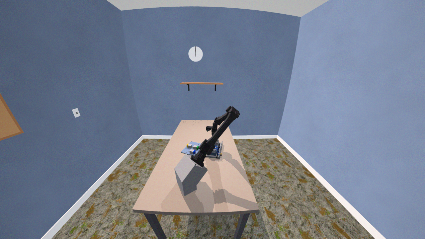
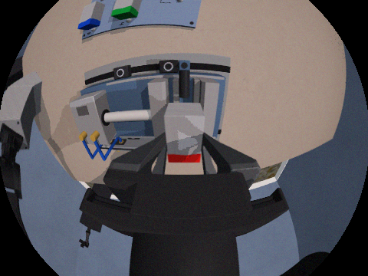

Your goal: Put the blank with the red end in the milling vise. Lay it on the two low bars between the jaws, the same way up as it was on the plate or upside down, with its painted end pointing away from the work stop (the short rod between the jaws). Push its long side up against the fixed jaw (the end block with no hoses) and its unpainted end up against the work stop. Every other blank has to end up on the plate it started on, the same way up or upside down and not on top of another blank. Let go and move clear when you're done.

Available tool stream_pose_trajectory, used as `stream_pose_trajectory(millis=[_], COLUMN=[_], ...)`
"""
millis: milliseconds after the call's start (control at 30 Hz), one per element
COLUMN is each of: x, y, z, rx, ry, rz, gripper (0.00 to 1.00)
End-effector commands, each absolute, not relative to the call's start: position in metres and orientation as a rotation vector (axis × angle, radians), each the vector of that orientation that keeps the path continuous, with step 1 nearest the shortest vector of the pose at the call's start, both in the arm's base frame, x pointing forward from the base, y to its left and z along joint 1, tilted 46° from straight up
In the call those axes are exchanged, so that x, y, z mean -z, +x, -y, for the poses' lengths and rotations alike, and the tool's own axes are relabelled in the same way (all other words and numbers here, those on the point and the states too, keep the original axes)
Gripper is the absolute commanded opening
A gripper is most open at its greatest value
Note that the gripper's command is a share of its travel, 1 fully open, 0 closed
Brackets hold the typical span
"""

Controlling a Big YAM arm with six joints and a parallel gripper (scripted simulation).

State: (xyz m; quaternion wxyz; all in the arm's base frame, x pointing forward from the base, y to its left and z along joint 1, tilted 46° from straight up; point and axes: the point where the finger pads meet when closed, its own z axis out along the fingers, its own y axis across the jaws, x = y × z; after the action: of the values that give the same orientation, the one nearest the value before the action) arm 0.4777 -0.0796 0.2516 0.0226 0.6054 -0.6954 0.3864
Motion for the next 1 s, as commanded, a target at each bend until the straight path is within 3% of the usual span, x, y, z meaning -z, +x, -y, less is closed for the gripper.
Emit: stream_pose_trajectory(millis=[0,967], x=[-0.2651,-0.2647], y=[0.4741,0.4707], z=[0.0822,0.0826], rx=[-1.239,-1.226], ry=[1.876,1.875], rz=[2.166,2.164], gripper=[0.0,0.0])
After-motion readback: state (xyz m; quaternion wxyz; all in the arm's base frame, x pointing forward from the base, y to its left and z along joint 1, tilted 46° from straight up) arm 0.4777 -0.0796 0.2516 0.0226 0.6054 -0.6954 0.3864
